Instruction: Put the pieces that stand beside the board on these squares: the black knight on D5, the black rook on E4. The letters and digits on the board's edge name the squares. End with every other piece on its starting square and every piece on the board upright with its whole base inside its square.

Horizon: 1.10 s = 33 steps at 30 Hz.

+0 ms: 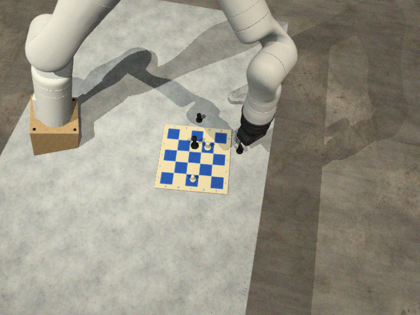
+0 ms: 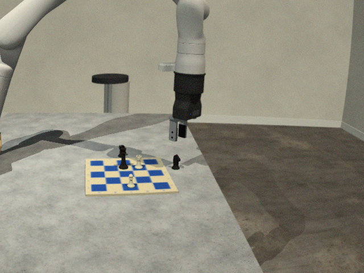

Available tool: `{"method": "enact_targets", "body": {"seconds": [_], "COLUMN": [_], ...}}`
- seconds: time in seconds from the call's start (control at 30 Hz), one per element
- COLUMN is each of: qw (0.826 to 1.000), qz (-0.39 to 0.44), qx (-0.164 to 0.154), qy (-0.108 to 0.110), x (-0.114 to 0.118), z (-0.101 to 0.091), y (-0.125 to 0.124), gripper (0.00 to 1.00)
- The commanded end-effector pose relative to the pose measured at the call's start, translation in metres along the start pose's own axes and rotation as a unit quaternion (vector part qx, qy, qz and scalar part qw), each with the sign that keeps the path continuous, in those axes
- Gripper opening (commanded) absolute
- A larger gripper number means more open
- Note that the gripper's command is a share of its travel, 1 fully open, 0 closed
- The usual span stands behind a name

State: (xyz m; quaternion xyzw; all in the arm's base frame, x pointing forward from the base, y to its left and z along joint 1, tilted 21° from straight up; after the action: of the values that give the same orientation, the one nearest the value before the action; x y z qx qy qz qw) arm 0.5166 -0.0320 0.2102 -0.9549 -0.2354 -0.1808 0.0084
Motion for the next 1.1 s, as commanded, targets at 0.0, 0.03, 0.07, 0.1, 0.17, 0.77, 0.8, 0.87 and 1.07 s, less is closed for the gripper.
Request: {"method": "enact_targets", "body": {"seconds": [0.0,0.03,0.07,0.1,0.17,0.77,0.8,0.87,1.07], "qw": [1.0,1.0,1.0,1.0,1.0,1.0,1.0,1.0,1.0], "qz": [0.001,0.001,0.001,0.001,0.001,0.001,0.001,0.001,0.001], "qx": [0.0,0.0,0.0,0.0,0.0,0.0,0.0,0.0,0.0], "qy": [-0.001,-0.001,-0.001,-0.001,-0.001,-0.001,-0.001,-0.001,-0.001], "x": [-0.001,-0.001,-0.001,-0.001,-0.001,-0.001,-0.001,-0.001,-0.001], "z": [0.004,0.006,0.007,0.009,0.012,0.033,0.034,0.035,0.037], "y": [0.0,0.0,0.0,0.0,0.0,0.0,0.0,0.0,0.0], "gripper": [0.73,0.73,0.73,0.73,0.73,0.73,0.73,0.73,0.73]}}
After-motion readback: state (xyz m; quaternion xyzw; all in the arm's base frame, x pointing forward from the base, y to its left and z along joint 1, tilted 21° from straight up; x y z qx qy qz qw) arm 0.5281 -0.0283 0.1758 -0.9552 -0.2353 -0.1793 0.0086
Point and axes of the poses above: the point where the finger pads meet when closed, its own z axis out along the fingers, its own x axis across the jaws, y = z × x, the point moved 3 cm from there along -z, back along the fingers, and after that the axes turned 11 degrees about z, right-handed, at the moved point
